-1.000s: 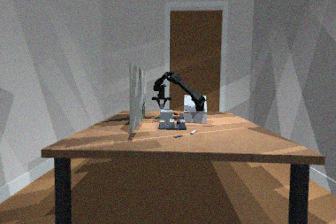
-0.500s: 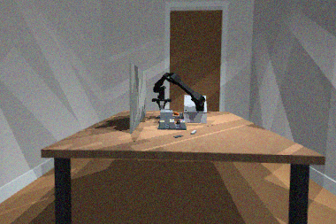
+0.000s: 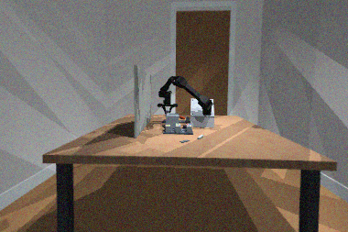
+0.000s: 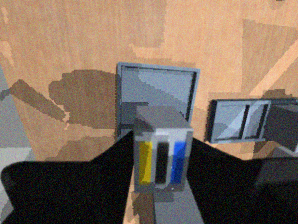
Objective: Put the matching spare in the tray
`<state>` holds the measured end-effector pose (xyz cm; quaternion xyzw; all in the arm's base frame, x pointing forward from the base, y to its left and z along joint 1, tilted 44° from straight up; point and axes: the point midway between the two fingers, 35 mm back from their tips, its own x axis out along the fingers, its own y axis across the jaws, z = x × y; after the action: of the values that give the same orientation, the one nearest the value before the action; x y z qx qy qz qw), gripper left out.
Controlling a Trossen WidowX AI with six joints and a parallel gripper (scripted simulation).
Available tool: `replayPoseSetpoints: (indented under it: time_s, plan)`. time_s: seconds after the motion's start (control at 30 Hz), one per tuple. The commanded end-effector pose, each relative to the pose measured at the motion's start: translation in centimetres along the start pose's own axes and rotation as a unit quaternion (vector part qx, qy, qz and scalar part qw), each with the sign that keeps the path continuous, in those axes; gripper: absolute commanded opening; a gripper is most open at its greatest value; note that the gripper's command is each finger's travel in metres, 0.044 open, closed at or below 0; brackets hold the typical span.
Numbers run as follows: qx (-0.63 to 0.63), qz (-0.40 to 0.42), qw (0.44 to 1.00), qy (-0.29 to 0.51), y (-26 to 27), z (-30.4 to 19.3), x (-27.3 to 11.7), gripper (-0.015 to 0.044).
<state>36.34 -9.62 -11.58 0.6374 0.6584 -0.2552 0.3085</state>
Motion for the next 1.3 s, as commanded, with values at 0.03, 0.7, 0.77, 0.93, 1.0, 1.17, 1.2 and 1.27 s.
replayPoseSetpoints:
  time_s: [0.03,0.7,0.77,0.93,1.0,1.17,1.2,1.27]
  plan:
    - [0.002,0.002,1.000,0.002,0.0,-0.1,0.6,0.0000]
    - [0.002,0.001,1.000,0.003,-0.2,-0.3,2.5,0.0000]
    - [0.002,0.001,1.000,0.004,-0.3,-0.3,2.7,0.0000]
    - [0.002,0.001,1.000,0.004,-0.3,-0.3,3.1,0.0000]
    - [0.002,0.001,1.000,0.004,-0.4,-0.3,3.3,0.0000]
    - [0.002,0.001,1.000,0.005,-0.4,-0.4,3.8,0.0000]
    - [0.002,0.001,1.000,0.005,-0.5,-0.4,3.9,0.0000]
    - [0.002,0.001,1.000,0.005,-0.5,-0.4,4.1,0.0000]
